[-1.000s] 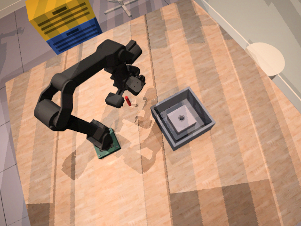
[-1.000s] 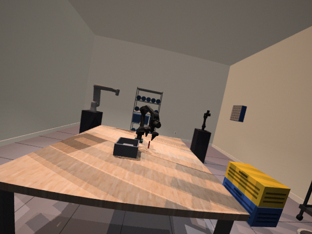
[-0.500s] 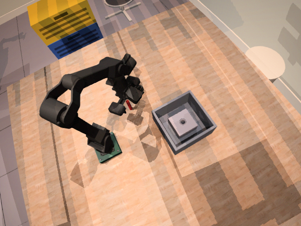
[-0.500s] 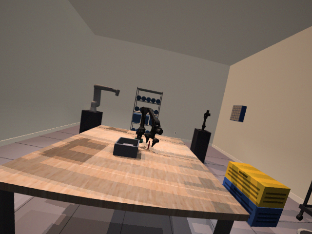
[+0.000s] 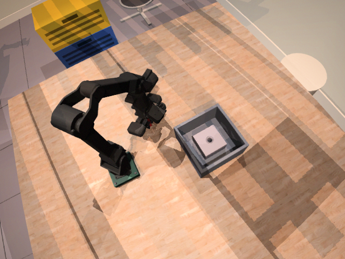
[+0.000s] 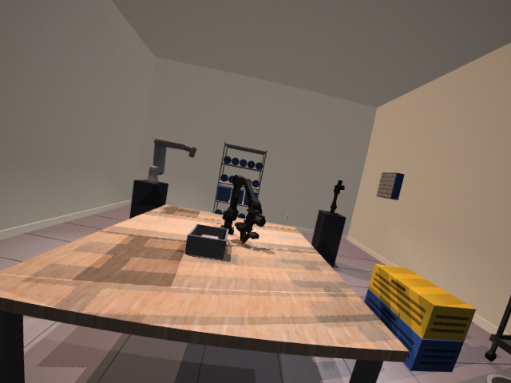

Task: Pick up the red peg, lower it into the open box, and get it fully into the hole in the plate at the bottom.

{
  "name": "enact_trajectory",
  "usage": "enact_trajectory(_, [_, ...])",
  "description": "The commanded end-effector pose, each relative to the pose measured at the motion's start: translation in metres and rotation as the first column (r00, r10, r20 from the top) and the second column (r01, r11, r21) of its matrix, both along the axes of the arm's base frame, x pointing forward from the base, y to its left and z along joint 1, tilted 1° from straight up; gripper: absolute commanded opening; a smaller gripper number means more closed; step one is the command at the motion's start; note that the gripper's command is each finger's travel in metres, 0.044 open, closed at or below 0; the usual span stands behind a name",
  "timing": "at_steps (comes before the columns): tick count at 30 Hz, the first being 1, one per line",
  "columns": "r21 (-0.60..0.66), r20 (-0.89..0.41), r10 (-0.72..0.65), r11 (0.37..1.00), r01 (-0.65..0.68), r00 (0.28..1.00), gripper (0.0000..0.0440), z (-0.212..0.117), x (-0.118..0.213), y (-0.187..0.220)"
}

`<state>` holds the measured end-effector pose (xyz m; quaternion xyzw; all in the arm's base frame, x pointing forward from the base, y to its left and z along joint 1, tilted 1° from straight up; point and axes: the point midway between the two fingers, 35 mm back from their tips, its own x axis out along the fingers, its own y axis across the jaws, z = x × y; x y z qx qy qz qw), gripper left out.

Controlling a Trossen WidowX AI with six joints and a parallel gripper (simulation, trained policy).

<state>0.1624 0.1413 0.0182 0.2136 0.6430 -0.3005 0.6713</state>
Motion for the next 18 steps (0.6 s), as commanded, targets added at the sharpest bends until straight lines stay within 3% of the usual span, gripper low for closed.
enact_trajectory(1, [-0.032,-0.023,0.001,0.999,-0.001,1.000,0.0033,-0.005,-0.001,-0.003])
enact_trajectory(3, [-0.043,-0.031,0.001,0.999,-0.003,1.000,0.0000,-0.005,-0.001,-0.004])
enact_trajectory(18, [-0.080,0.106,0.025,0.997,-0.017,0.994,0.0000,0.068,0.032,-0.015])
